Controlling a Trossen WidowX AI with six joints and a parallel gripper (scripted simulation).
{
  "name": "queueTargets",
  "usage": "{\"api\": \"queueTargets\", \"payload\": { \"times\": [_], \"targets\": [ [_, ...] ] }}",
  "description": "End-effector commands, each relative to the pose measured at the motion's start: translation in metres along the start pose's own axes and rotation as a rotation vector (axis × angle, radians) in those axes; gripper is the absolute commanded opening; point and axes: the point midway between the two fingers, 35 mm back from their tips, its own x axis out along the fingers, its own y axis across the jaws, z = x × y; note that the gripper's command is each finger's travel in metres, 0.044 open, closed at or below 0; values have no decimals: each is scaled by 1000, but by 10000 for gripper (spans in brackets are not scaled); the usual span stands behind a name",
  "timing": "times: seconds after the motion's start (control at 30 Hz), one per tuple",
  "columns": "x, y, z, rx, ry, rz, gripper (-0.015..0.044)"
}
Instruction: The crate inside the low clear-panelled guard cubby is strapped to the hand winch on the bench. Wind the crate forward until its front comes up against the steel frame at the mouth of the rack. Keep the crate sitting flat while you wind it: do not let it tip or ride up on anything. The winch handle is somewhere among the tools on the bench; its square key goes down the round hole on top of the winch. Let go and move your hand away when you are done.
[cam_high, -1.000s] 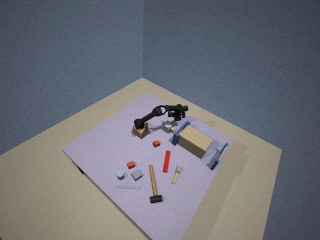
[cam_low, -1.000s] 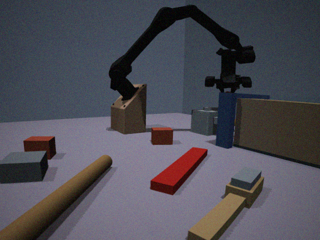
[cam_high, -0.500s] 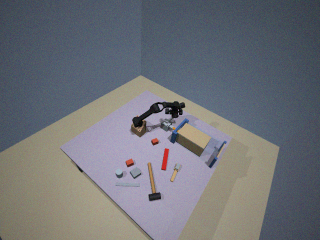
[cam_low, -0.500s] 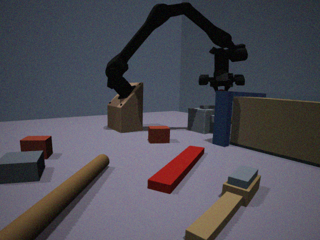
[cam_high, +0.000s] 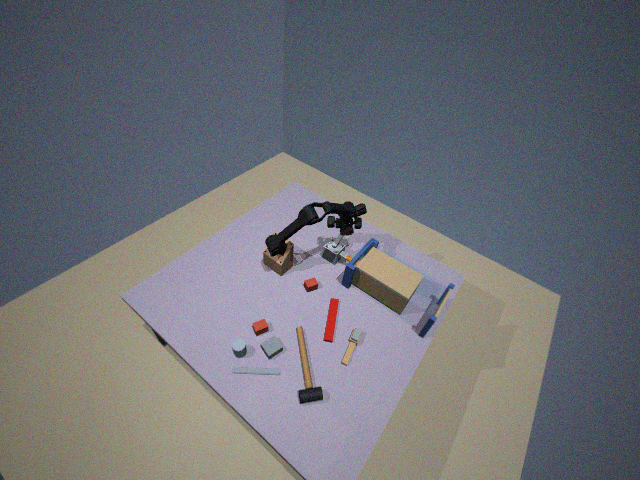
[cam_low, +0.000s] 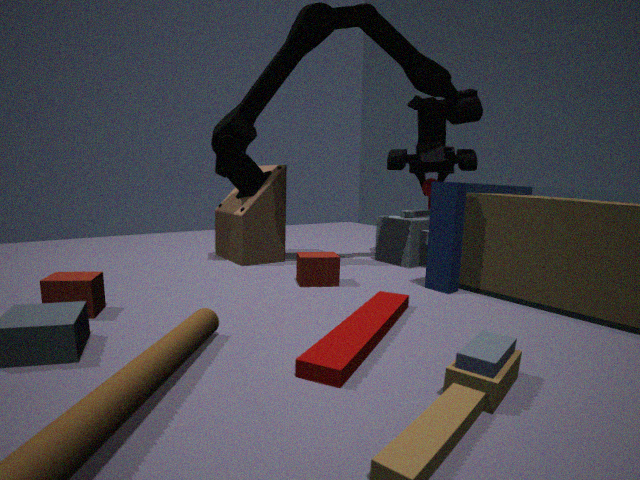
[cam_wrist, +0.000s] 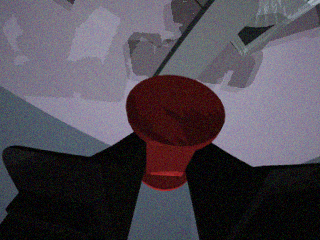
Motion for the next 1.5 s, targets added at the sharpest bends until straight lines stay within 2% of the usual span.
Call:
{"api": "queueTargets", "payload": {
  "times": [0.0,1.47],
  "targets": [
    [5,-18,-5,-4,-1,-37,0],
    [2,-80,-2,-5,-1,-40,0]
  ]
}}
